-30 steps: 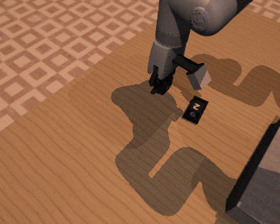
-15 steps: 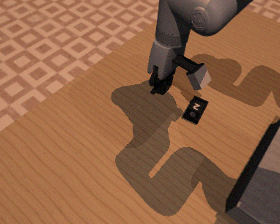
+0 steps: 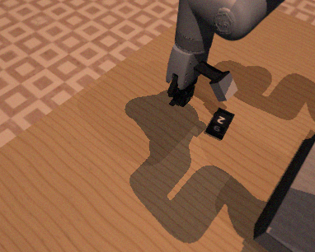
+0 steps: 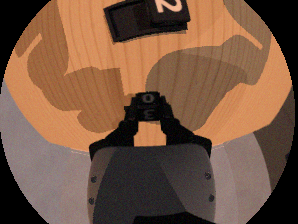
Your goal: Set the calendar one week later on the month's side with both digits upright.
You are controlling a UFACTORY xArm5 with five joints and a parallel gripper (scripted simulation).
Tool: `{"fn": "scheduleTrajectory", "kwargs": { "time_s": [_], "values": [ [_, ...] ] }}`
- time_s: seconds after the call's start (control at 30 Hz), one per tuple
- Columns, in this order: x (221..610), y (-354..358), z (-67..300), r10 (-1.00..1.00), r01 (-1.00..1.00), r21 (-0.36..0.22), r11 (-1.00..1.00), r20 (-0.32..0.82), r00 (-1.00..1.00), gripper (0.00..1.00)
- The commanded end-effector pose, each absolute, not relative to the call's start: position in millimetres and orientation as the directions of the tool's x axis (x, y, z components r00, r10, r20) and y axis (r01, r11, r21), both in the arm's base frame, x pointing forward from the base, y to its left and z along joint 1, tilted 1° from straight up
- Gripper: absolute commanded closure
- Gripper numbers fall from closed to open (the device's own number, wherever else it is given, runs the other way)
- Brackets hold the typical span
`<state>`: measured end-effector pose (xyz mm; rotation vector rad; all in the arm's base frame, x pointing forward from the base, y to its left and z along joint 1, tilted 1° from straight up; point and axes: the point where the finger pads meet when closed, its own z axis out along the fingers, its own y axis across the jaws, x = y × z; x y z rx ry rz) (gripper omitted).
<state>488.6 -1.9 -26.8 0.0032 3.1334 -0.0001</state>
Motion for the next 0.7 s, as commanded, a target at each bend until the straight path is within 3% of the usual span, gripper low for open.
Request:
{"fn": "scheduleTrajectory", "kwargs": {
  "time_s": [0.0,0.5,0.67],
  "values": [
    [490.1,-1.9,-25.5,0.002,0.002,0.0,1.0,-0.012,-1.0,0.73],
    [490.1,-1.9,-25.5,0.002,0.002,0.0,1.0,-0.012,-1.0,0.73],
    [490.1,-1.9,-25.5,0.002,0.002,0.0,1.0,-0.012,-1.0,0.65]
  ]
}}
